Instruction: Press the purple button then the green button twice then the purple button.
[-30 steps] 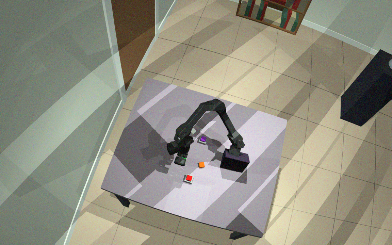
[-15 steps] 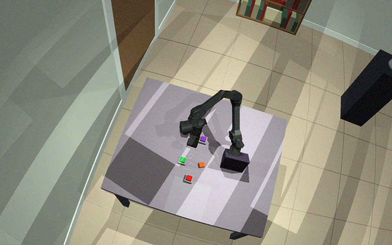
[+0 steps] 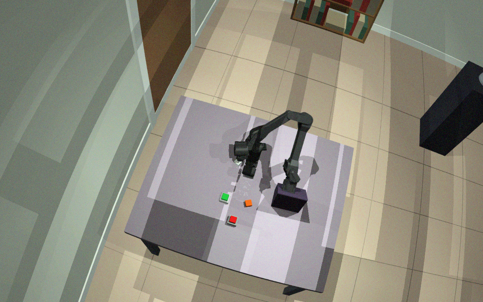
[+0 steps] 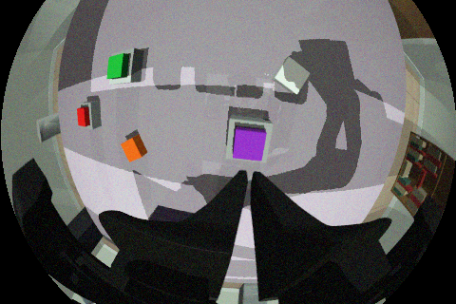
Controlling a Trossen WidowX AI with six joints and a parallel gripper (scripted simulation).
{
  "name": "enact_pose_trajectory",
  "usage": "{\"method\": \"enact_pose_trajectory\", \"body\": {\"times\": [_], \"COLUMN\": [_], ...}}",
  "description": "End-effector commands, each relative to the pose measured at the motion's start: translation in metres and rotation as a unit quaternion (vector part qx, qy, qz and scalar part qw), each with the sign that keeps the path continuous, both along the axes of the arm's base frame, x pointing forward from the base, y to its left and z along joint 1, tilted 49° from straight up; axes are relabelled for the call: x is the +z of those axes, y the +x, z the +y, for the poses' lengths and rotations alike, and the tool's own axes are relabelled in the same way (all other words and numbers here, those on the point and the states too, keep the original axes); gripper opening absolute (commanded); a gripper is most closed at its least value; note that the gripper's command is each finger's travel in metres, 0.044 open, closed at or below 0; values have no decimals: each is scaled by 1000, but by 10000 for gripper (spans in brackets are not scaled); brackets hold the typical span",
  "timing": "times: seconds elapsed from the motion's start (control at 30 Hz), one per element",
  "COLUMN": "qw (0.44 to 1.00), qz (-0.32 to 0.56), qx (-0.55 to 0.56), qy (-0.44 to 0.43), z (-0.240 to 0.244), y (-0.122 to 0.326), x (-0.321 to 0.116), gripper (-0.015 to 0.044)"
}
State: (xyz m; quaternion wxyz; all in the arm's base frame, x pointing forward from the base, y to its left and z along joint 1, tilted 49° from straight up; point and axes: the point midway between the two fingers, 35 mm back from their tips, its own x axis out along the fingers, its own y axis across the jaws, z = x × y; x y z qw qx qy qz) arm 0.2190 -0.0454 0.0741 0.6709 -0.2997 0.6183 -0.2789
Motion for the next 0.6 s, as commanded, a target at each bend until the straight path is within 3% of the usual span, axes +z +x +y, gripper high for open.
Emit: {"method": "enact_pose_trajectory", "body": {"times": [0.0,0.57], "qw": [1000,1000], "qz": [5,5], "qx": [-4,-4], "qy": [-6,-7], "z": [-33,-50], "y": [-3,-2], "x": [-24,-39], "gripper": [20,20]}}
